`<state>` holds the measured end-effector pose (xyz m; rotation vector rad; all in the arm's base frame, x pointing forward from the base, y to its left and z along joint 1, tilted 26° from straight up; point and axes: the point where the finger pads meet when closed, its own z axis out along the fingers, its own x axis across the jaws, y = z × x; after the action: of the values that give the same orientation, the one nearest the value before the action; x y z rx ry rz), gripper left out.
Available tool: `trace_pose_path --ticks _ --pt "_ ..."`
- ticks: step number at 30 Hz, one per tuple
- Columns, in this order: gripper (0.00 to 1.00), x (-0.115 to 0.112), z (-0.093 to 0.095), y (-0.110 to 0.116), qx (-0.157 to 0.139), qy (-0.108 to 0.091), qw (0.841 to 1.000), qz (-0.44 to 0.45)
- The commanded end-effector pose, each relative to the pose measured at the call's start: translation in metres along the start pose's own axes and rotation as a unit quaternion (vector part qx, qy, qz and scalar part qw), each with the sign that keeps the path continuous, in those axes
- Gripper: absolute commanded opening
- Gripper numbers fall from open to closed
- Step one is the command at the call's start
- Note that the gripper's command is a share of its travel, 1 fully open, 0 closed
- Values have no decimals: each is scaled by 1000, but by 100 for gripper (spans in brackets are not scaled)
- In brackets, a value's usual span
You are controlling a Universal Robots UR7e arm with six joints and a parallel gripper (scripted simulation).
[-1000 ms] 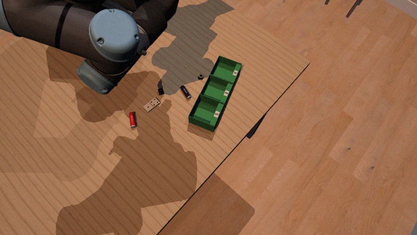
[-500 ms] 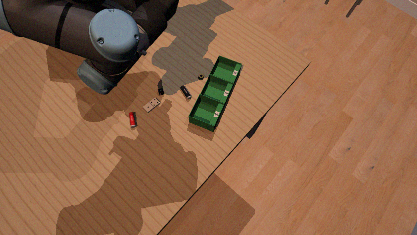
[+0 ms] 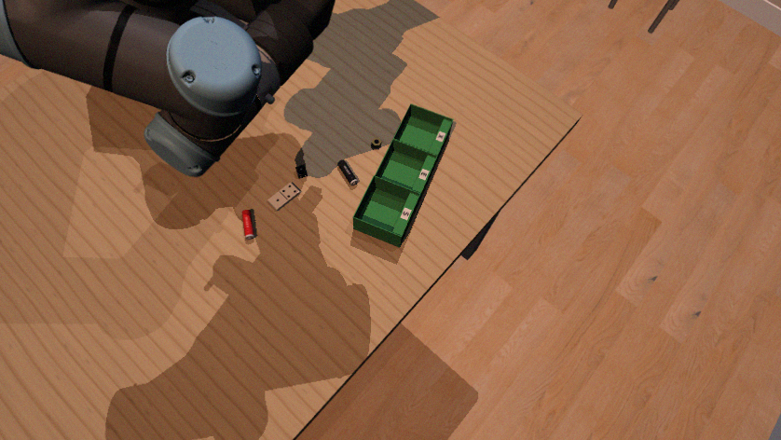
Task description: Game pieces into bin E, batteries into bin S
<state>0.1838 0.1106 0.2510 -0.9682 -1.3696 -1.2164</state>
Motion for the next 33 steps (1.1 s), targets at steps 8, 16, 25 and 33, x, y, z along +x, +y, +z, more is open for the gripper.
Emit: trace_pose_path --ticks 8,16,25,33 --pt "31 -47 -7 -4 10 -77 997 9" --pt "31 -47 -7 -4 10 -77 997 9" --pt "31 -54 -11 -4 9 -77 997 9" --pt "31 -55 -14 -2 8 -78 997 9"
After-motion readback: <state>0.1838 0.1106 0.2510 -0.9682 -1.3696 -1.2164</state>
